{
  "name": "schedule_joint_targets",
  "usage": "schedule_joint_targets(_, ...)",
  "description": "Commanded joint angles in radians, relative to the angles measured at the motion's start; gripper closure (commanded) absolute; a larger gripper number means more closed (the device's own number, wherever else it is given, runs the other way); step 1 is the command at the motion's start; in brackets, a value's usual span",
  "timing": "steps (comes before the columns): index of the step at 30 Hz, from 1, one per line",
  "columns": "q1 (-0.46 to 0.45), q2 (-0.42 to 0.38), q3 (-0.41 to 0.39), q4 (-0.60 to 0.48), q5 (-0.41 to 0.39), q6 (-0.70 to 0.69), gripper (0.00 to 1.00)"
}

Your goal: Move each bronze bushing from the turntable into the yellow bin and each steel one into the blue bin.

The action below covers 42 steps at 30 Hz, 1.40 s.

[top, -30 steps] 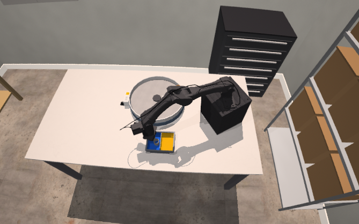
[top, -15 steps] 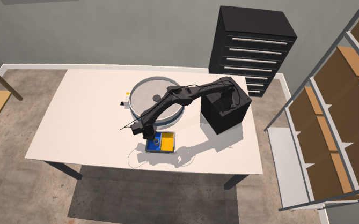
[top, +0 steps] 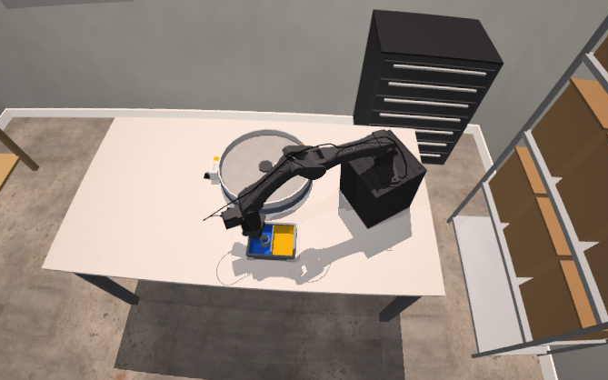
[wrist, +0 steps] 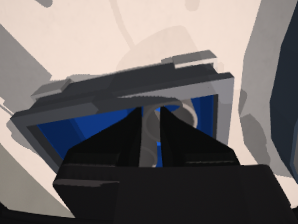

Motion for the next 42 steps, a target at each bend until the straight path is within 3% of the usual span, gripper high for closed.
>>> schedule_joint_targets(1, -0.010, -0.033, 0.002, -0.001, 0.003, 0.000, 0.85)
schedule_joint_targets(15, -0.010, -0.047, -0.028, -0.010, 0.003, -0.001, 0.85)
schedule_joint_targets(32, -0.014, -0.222, -0.147, -0.072, 0.002, -0.005, 0.85)
schedule_joint_targets(42, -0.014, -0.285, -0.169, -0.111, 0.002, -0.007, 0.85)
